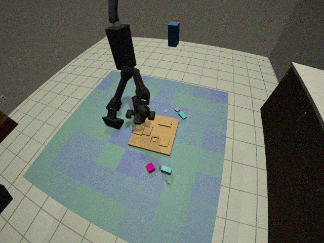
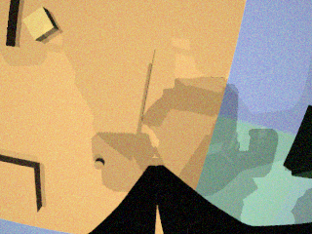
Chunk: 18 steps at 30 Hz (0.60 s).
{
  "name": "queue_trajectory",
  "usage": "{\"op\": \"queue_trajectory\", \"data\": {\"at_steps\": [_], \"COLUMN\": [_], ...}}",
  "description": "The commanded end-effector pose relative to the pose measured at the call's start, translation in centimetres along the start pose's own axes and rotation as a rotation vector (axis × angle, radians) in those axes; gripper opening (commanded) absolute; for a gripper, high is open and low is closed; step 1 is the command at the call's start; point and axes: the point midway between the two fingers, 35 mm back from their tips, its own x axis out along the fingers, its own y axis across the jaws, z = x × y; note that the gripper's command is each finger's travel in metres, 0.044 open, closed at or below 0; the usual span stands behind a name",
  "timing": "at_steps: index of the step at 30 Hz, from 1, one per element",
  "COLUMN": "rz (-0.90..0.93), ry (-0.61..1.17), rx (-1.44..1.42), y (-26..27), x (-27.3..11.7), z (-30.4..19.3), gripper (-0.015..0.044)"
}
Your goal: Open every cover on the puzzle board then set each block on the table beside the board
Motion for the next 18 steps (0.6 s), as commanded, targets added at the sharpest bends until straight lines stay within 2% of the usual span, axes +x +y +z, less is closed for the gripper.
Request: {"op": "queue_trajectory", "data": {"at_steps": [1, 18], "rz": [0.000, 0.000], "ry": [0.000, 0.000], "rx": [0.153, 0.160], "y": [-1.81, -1.90], "x": [0.37, 0.39], "z": [-0.94, -0.99], "gripper": [0.0000, 0.0000]}}
